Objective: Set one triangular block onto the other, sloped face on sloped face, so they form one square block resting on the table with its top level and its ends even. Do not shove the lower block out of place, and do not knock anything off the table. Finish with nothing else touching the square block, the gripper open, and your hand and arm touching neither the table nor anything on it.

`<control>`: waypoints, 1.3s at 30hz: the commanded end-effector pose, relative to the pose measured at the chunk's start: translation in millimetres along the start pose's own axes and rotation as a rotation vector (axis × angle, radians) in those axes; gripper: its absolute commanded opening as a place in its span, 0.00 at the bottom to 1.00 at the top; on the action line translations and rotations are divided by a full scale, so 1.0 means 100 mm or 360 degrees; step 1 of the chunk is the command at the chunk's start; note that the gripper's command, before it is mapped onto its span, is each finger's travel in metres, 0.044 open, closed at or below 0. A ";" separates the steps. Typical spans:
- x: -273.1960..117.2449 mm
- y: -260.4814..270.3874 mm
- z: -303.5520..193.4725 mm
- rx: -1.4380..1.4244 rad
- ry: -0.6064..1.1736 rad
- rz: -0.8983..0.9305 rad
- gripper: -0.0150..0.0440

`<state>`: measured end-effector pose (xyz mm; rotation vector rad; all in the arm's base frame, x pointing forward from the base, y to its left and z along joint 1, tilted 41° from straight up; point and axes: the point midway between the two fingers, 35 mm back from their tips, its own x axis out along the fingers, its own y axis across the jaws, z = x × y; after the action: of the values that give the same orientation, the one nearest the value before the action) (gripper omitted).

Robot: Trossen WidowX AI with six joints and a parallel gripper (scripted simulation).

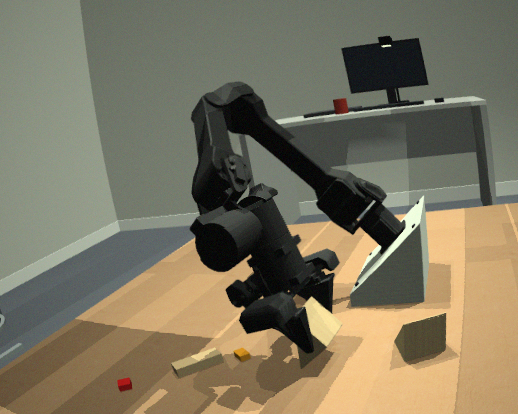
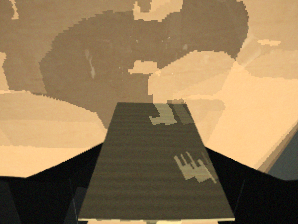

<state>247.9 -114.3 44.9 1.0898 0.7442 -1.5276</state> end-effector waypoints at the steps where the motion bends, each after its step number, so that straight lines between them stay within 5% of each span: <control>1: -0.05 0.01 0.07 -0.0005 0.0168 0.0014 0.25; 19: -0.10 0.01 0.38 -0.0010 0.0906 0.0012 0.25; 35: -0.09 -0.01 0.33 -0.0005 0.0778 0.0001 0.97; 39: -0.09 -0.01 0.33 -0.0005 0.0778 0.0001 1.00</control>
<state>238.9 -139.8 66.0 1.4810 1.0766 -1.2631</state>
